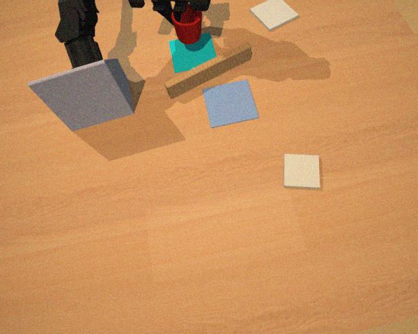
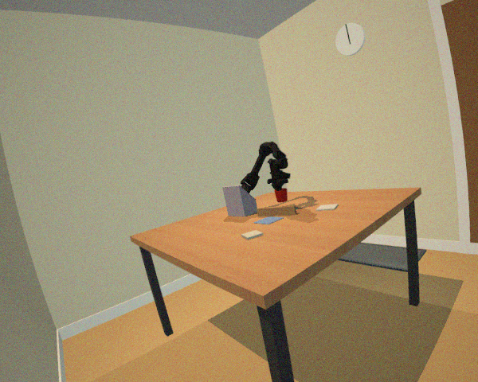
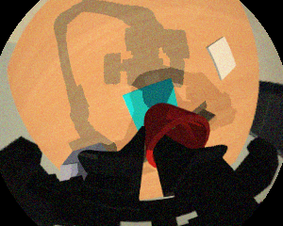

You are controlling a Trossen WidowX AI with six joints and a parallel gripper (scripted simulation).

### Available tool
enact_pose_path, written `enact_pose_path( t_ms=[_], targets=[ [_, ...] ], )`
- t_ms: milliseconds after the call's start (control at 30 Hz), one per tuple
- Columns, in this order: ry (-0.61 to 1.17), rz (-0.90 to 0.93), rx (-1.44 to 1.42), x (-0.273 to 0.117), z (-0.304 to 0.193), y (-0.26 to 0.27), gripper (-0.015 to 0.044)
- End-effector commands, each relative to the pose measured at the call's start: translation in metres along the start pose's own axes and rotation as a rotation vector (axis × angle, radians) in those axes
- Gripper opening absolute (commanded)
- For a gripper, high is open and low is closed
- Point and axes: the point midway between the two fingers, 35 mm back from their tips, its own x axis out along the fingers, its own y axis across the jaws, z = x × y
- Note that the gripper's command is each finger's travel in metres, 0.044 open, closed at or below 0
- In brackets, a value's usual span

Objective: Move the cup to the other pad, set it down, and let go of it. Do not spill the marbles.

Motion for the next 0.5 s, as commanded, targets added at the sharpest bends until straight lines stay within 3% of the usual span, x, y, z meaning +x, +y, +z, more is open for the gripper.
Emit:
enact_pose_path(
  t_ms=[0,467],
  targets=[
    [-0.003,0.0,0.004,0.004,0.0,0.0,0.0],
    [-0.004,0.0,0.004,0.021,0.001,0.0,0.0]
  ],
)
